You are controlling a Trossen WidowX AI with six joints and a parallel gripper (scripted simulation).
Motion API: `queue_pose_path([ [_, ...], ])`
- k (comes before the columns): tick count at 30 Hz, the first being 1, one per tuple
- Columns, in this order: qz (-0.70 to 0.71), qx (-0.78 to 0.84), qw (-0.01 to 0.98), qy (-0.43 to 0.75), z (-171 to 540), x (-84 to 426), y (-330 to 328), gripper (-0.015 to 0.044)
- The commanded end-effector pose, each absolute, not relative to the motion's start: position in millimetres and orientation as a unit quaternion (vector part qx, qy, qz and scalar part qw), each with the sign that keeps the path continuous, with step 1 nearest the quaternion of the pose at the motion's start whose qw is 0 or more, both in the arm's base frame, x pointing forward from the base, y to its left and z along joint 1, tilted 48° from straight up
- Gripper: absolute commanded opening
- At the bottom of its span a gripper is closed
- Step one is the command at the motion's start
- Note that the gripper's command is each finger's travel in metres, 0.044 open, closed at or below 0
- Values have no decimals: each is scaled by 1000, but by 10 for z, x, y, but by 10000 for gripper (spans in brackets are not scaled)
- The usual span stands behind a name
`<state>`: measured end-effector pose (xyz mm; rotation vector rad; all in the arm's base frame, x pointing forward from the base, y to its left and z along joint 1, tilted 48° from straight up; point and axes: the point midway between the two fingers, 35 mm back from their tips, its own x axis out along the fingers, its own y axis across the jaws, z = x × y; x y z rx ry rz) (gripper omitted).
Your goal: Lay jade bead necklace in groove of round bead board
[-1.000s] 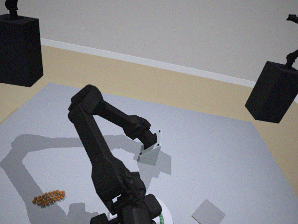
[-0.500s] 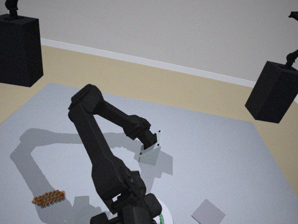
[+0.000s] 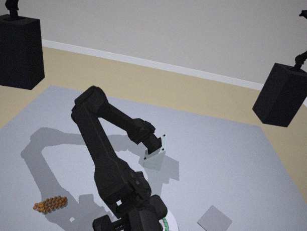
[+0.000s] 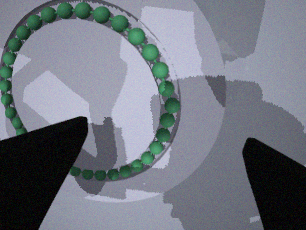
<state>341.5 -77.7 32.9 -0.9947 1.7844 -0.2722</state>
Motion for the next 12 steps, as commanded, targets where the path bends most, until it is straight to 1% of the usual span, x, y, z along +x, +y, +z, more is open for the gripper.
queue_pose_path([
  [1,-111,-419,523,734,665,3495,-369,440],
  [12,-112,-419,522,734,740,3490,-295,440],
])
